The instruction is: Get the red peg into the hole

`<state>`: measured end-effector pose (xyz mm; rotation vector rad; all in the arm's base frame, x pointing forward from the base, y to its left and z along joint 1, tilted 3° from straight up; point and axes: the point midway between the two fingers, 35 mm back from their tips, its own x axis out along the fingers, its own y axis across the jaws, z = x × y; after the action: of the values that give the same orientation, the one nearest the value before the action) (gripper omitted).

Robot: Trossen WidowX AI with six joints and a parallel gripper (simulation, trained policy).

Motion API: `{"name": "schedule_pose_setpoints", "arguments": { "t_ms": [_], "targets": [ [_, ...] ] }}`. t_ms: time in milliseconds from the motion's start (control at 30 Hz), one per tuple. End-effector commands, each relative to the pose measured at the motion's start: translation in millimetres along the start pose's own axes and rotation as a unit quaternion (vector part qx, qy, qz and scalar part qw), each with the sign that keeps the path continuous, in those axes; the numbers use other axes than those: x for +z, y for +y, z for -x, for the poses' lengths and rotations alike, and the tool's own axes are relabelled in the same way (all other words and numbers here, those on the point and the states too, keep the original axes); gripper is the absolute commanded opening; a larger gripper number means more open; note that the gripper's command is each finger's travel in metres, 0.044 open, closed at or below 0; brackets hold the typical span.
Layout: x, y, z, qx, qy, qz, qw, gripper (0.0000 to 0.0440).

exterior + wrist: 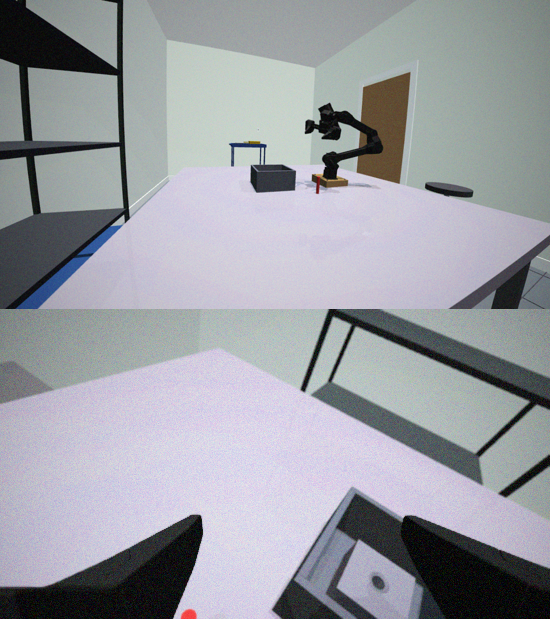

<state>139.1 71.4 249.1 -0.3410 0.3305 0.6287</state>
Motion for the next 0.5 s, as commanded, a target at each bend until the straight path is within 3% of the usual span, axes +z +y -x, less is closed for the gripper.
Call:
{"name": "schedule_pose_setpoints", "arguments": {
  "t_ms": [0,467],
  "targets": [
    [-6,-1,-4,0.007,0.027,-0.069,0.997,0.0440],
    [-31,2,-17,0.014,0.127,-0.281,0.951,0.0440]
  ]
}}
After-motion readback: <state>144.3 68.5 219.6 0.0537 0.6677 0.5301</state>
